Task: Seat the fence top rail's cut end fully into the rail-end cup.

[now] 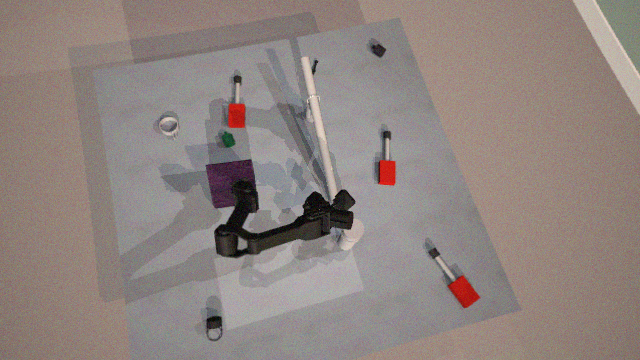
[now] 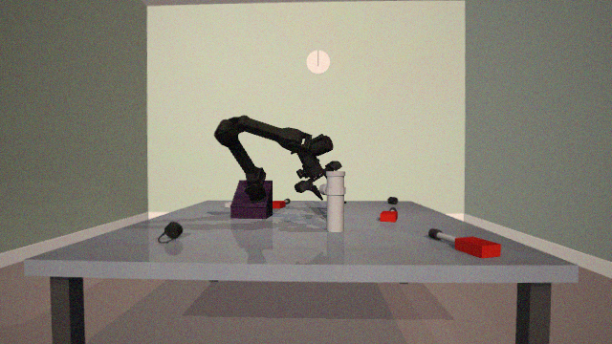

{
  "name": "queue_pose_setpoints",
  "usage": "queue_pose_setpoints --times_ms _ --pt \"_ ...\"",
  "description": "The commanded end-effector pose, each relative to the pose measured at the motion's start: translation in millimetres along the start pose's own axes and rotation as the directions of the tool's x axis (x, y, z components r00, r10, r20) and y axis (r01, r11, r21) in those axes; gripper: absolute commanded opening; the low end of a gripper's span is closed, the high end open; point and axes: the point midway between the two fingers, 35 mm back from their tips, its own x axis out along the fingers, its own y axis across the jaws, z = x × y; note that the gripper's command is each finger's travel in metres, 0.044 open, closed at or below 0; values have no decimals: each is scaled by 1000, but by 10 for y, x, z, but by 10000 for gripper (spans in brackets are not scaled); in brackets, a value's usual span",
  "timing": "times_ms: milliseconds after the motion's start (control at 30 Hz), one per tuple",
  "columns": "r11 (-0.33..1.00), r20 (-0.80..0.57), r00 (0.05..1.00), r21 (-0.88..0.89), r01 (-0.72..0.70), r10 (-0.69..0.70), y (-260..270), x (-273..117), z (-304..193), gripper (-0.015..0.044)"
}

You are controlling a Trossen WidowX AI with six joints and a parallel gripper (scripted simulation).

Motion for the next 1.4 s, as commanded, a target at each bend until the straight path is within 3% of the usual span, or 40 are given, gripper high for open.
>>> queue_pose_setpoints --times_ms 0,67,167,300,1367 --pt "1000 5 1000 -5 -1 1 1 15 14 177" --pt "1000 5 1000 -5 -1 1 1 15 14 125" --pt "1000 5 1000 -5 -1 1 1 15 14 105" --pt "1000 -13 1000 26 -1 1 -28 32 13 0" --pt "968 -141 990 249 18 18 -234 151 -23 0"
